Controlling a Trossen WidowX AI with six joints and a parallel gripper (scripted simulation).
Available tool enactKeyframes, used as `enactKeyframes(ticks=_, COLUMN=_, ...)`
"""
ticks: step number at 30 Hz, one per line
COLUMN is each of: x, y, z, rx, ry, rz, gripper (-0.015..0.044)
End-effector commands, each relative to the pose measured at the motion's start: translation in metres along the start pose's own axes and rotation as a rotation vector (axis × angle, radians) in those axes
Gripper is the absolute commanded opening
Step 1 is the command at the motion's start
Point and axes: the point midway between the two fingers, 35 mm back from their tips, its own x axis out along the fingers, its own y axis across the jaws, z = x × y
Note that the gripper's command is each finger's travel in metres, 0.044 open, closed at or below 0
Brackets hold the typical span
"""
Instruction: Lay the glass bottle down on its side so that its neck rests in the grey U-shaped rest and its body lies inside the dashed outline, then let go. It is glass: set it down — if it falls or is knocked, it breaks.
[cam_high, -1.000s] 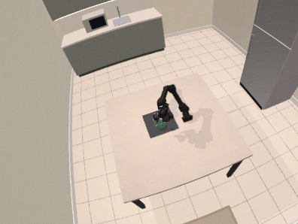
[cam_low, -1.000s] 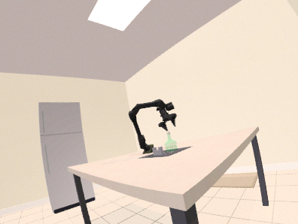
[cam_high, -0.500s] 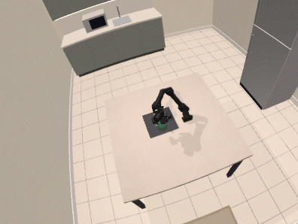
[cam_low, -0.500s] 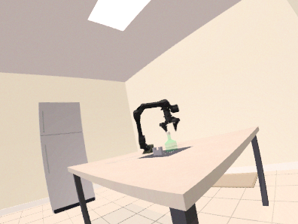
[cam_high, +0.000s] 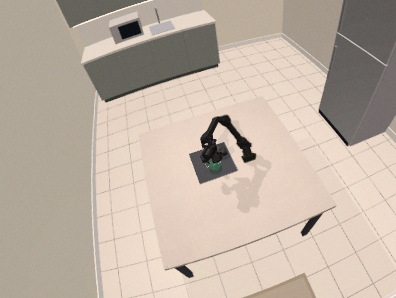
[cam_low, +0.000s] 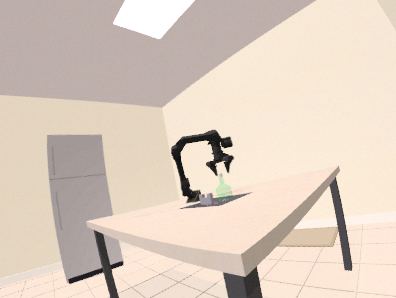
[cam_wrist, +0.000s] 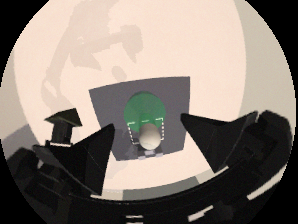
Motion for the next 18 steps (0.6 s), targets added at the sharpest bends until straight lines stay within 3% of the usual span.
enactKeyframes(ticks=1, x=0.0, y=0.0, z=-0.009, rx=-0.005, ry=0.005, rz=-0.001, gripper=0.044)
enactKeyframes(ticks=11, x=0.001, y=0.001, z=-0.023, rx=-0.005, ry=0.006, rz=-0.001, gripper=0.044)
enactKeyframes(ticks=18, x=0.001, y=0.001, z=-0.023, rx=-0.005, ry=0.006, rz=-0.001, gripper=0.0256)
